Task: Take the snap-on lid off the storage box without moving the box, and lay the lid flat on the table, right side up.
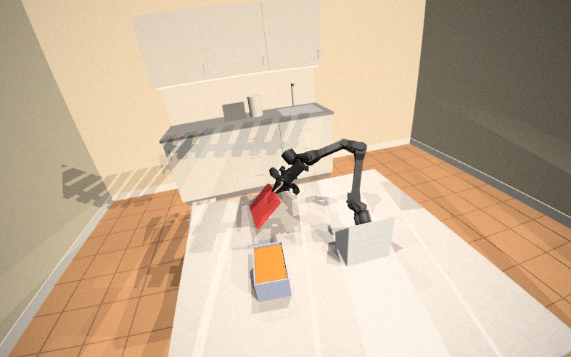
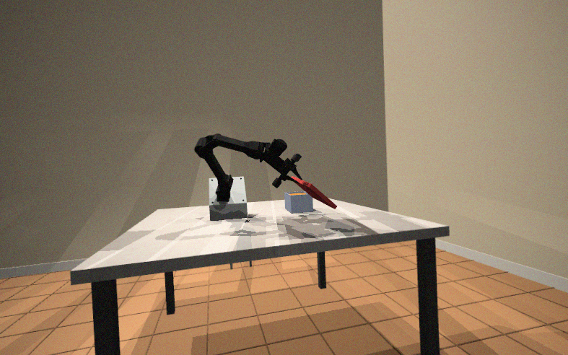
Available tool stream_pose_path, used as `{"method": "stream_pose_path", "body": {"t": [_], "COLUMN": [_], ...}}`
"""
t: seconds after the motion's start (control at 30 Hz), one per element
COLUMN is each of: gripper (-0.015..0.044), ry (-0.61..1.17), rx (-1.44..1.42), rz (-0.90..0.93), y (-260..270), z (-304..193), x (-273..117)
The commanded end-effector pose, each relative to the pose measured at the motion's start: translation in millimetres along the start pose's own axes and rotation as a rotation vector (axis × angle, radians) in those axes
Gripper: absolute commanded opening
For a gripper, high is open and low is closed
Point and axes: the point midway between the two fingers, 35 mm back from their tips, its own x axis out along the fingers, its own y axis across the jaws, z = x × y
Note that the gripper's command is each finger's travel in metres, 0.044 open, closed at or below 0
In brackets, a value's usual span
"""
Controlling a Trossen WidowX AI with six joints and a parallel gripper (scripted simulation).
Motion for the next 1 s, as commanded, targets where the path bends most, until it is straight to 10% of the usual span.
{"method": "stream_pose_path", "body": {"t": [0.0, 0.97], "gripper": [0.0000, 0.0000], "ry": [0.004, 0.003], "rx": [-0.006, -0.007], "rz": [0.010, 0.010], "y": [-1, -19], "z": [-1, 0], "x": [2, 17]}}
